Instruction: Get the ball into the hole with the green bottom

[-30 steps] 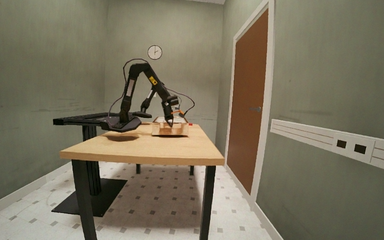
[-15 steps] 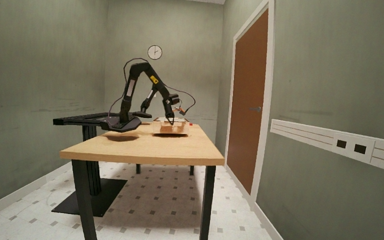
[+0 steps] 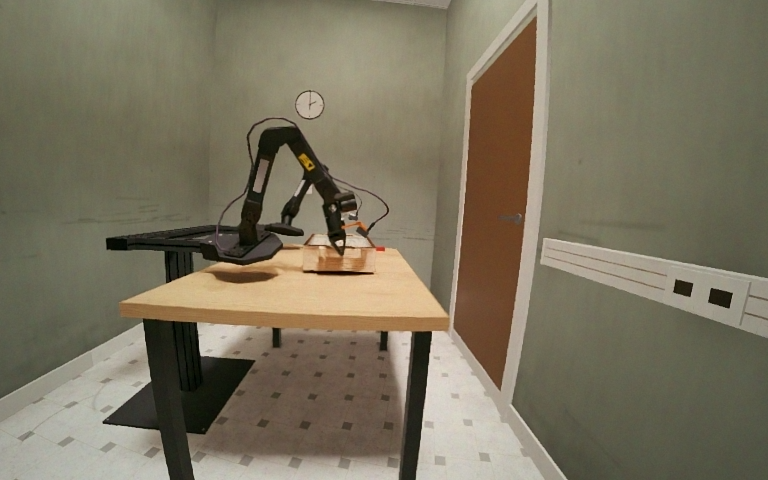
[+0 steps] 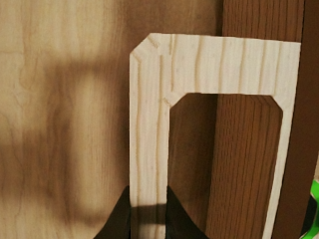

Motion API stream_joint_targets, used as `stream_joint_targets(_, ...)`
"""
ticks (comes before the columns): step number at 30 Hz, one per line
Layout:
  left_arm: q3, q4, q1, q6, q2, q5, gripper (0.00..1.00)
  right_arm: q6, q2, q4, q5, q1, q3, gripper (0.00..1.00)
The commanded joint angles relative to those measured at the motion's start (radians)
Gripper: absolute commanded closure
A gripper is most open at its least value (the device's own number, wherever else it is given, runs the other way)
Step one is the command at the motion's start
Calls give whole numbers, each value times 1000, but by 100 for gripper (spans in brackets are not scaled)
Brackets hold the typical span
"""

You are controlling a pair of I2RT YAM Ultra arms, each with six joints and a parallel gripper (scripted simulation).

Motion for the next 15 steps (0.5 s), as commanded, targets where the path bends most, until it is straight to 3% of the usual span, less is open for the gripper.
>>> stream_joint_targets(1, 73, 53, -53, -5, -51, -49, 100, -11, -76, 104, -6, 38, 44, 100)
stream_joint_targets(8, 138, -37, -52, 2, -11, -38, 100, 14, -8, 49, -25, 35, 90, 100)
stream_joint_targets(15, 59, 110, 7, 62, -36, 46, 100, 74, -42, -57, 78, 91, 128, 100)
